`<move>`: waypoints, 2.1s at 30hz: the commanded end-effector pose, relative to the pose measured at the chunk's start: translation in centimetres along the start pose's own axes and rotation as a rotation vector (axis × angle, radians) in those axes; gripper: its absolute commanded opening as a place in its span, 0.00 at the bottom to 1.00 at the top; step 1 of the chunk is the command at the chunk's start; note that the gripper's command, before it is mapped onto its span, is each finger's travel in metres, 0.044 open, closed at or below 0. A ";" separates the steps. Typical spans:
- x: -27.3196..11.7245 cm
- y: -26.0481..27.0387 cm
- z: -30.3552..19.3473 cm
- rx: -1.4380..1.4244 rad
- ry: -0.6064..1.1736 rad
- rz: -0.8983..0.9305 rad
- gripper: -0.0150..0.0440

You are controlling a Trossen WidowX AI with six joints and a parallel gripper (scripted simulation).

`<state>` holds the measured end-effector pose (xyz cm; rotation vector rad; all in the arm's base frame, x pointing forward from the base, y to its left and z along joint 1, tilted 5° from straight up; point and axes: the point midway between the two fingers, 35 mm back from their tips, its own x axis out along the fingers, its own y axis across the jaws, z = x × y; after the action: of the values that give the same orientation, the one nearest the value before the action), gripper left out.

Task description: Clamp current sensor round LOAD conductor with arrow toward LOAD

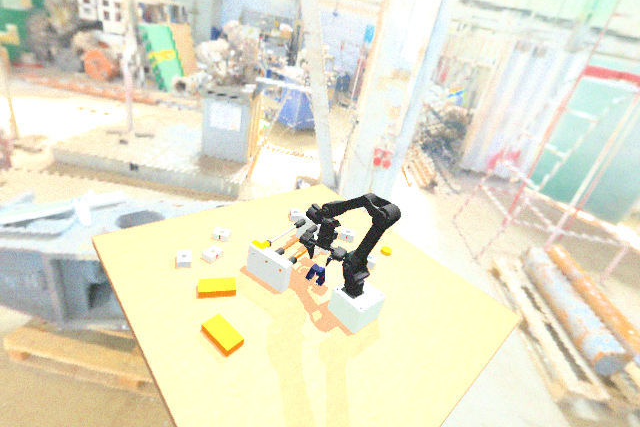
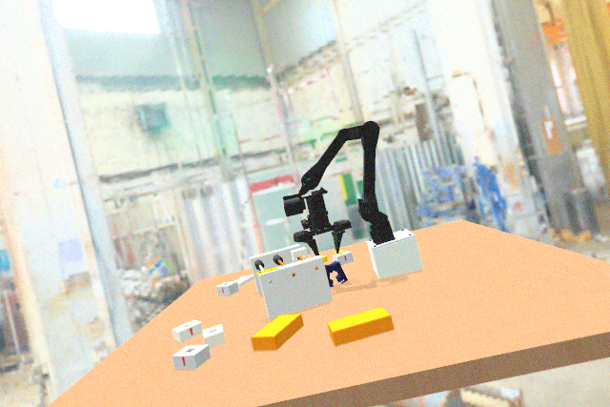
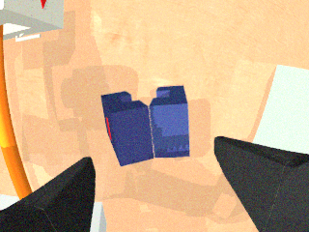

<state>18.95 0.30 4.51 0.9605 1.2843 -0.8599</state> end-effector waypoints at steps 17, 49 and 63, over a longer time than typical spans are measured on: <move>3.3 -0.2 0.0 0.006 -0.004 -0.001 0.80; -1.6 0.8 0.3 0.003 -0.002 0.000 0.25; -8.5 1.0 0.4 0.005 -0.004 0.000 0.25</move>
<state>19.30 0.35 11.28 0.9571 1.2923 -0.8652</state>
